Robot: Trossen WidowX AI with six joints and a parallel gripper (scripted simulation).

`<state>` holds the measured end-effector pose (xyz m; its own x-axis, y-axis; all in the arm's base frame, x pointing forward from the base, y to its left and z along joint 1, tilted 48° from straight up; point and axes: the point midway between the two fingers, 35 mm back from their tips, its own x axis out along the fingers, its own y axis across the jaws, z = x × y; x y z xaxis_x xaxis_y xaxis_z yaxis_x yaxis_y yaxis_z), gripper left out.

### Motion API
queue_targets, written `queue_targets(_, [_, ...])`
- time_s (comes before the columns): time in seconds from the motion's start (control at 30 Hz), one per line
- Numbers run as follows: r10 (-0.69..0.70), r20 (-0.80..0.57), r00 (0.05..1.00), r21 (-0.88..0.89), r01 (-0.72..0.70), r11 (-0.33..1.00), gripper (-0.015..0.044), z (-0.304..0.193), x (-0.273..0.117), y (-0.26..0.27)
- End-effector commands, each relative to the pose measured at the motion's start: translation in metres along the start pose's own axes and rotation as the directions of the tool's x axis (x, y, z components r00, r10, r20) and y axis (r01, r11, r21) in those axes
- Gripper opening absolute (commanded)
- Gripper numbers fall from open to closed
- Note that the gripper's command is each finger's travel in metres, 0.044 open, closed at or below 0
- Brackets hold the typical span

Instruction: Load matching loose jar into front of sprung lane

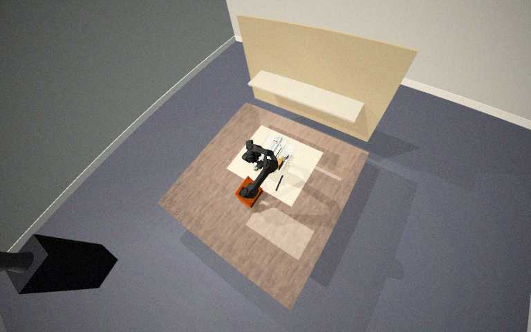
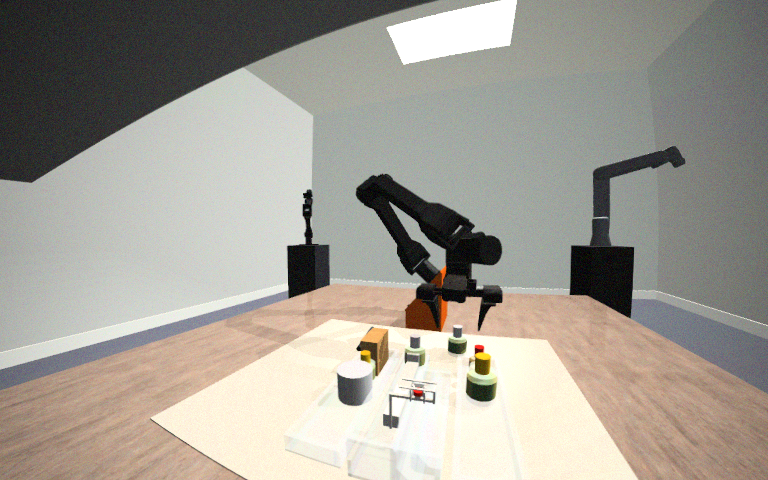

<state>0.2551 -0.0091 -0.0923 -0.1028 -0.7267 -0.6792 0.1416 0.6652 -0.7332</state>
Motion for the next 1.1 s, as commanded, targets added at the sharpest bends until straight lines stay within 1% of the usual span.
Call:
queue_targets(0.0, [-0.010, -0.007, 1.000, -0.012, 0.010, 1.000, 0.0440, -0.003, 0.008, 0.000])
queue_targets(0.67, [-0.013, -0.007, 1.000, -0.012, 0.013, 1.000, 0.0440, -0.004, 0.038, -0.001])
queue_targets(1.0, [-0.013, -0.007, 1.000, -0.012, 0.013, 1.000, 0.0177, -0.004, 0.038, -0.001])
queue_targets(1.07, [-0.013, -0.007, 1.000, -0.012, 0.013, 1.000, 0.0164, -0.004, 0.038, -0.001])
